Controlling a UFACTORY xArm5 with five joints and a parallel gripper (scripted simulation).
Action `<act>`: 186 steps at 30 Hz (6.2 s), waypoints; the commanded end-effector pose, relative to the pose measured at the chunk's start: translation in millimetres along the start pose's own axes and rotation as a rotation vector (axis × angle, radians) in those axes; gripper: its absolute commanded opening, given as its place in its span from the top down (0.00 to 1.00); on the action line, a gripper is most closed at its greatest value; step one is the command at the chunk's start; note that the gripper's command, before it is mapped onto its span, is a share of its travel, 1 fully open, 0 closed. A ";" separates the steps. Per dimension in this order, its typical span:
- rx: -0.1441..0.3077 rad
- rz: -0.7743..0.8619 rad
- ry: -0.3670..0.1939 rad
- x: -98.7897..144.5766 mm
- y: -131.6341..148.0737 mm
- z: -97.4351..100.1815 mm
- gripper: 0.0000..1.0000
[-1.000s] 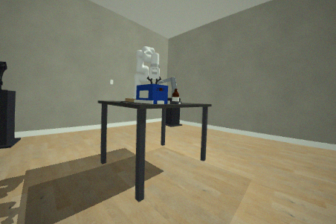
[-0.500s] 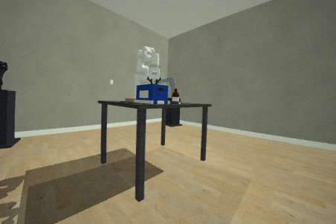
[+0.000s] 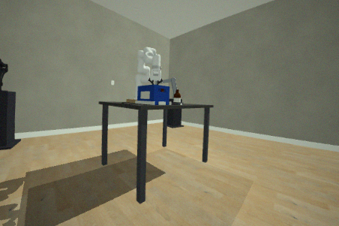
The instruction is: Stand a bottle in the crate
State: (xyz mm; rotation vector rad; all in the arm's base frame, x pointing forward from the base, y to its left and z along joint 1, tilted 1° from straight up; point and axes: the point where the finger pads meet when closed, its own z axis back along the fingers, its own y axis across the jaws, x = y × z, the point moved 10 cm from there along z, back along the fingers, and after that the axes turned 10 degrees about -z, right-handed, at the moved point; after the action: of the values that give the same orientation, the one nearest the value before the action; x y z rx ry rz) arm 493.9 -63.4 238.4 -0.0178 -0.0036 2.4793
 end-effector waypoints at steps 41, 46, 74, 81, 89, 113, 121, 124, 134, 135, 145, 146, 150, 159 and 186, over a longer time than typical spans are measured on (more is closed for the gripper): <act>-0.002 0.000 0.004 -0.8 -0.5 -6.7 1.00; -0.002 0.000 0.004 -0.8 -0.5 -6.7 1.00; -0.002 0.000 0.004 -0.8 -0.5 -6.7 0.35; -0.002 0.000 0.004 -0.8 -0.5 -6.7 0.35; -0.002 0.000 0.004 -0.8 -0.5 -6.7 0.35; -0.002 0.000 0.004 -0.6 -0.4 10.9 0.35; -0.002 0.000 0.004 -0.5 -0.3 24.7 0.35; -0.002 0.000 0.004 -0.5 -0.2 32.3 0.35; -0.002 0.000 0.004 -0.4 -0.1 56.5 0.35; -0.002 0.000 0.004 -0.4 -0.1 58.5 0.35; -0.002 0.000 0.004 -0.4 0.0 70.9 0.35; -0.002 0.000 0.004 -0.4 0.0 71.8 0.35; -0.002 0.000 0.004 -0.4 0.1 74.5 0.35; -0.002 0.000 0.004 -0.4 0.1 75.6 0.35; -0.002 0.000 0.004 -0.4 0.1 75.6 1.00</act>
State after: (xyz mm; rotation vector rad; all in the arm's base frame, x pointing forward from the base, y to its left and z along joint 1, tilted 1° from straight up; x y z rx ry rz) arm 492.5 -63.5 312.2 -0.0185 -0.0038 2.4793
